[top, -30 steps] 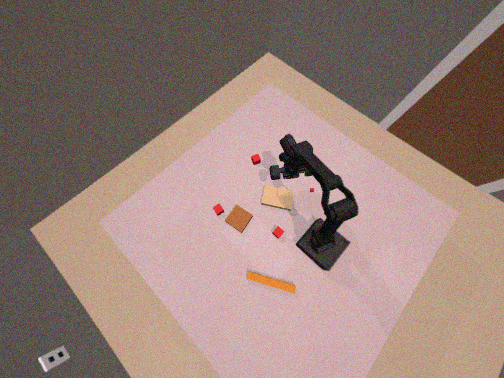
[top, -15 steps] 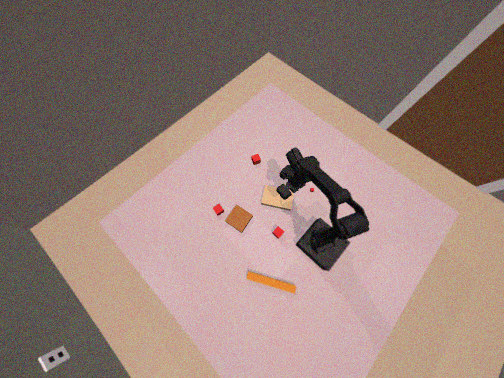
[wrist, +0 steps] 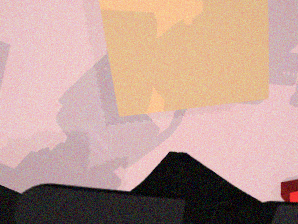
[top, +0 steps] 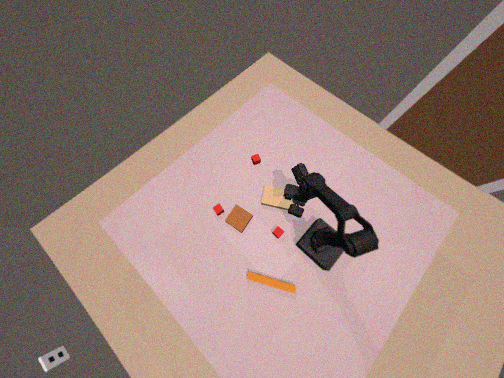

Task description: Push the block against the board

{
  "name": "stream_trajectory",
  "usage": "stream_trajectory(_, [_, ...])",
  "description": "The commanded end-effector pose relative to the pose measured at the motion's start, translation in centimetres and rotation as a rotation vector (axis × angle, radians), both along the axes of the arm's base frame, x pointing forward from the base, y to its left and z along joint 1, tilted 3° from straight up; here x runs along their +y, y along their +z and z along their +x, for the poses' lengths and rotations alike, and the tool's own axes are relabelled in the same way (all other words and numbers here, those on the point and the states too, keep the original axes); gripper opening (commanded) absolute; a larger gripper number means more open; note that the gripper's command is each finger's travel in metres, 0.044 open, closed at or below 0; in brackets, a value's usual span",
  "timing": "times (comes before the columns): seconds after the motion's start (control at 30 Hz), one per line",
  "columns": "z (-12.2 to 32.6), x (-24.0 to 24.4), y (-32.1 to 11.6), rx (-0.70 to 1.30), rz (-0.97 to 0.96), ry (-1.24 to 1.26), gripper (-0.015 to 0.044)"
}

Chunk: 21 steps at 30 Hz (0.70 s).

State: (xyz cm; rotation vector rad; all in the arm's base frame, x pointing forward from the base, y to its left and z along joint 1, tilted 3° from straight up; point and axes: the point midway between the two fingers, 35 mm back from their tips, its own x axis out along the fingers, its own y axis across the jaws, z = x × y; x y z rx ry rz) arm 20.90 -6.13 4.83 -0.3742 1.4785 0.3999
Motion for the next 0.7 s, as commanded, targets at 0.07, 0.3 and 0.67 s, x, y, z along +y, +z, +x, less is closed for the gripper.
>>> stream_trajectory(0.07, [-2.3,0.6,-1.4,-0.01,-0.007,0.2,0.0])
stream_trajectory(0.3, [-2.3,0.7,-1.6,-0.01,-0.007,0.206,0.0])
stream_trajectory(0.67, [-2.1,0.9,-6.9,-0.01,-0.007,0.206,0.0])
